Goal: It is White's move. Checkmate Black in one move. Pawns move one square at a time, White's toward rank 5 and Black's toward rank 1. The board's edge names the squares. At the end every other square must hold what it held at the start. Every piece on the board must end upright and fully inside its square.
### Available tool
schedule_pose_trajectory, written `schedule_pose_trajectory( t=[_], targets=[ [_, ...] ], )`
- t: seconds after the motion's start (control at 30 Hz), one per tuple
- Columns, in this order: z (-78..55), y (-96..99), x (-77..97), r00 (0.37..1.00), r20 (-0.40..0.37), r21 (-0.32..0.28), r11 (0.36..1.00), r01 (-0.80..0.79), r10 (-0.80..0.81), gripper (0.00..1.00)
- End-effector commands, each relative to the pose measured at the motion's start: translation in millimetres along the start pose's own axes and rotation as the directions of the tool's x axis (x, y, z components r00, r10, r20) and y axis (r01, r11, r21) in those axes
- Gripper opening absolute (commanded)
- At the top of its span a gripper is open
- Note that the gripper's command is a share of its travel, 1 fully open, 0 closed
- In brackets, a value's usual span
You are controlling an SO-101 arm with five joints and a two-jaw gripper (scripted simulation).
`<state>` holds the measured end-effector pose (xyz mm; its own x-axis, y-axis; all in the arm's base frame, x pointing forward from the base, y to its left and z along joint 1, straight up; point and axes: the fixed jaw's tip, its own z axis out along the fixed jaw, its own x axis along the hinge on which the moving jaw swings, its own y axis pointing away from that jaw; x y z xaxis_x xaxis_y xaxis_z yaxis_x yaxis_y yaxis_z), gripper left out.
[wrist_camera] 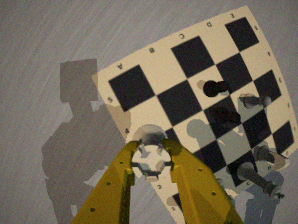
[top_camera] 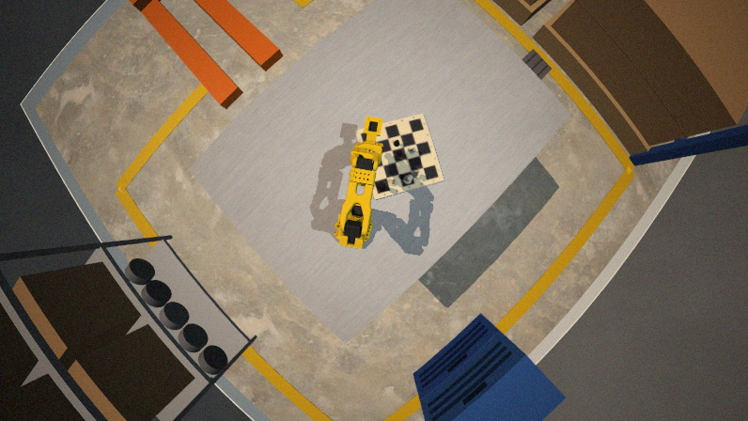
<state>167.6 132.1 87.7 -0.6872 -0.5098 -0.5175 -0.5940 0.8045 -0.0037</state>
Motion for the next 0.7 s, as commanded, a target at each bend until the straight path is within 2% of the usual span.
schedule_pose_trajectory(
  t=[0.0, 0.67],
  targets=[
    [-2.4, 3.2, -1.6, 1.000, 0.003, -0.008, 1.000, 0.016, -0.016, 0.00],
    [-3.8, 2.8, -8.4, 1.000, 0.003, -0.007, 1.000, 0.014, -0.014, 0.00]
  ],
)
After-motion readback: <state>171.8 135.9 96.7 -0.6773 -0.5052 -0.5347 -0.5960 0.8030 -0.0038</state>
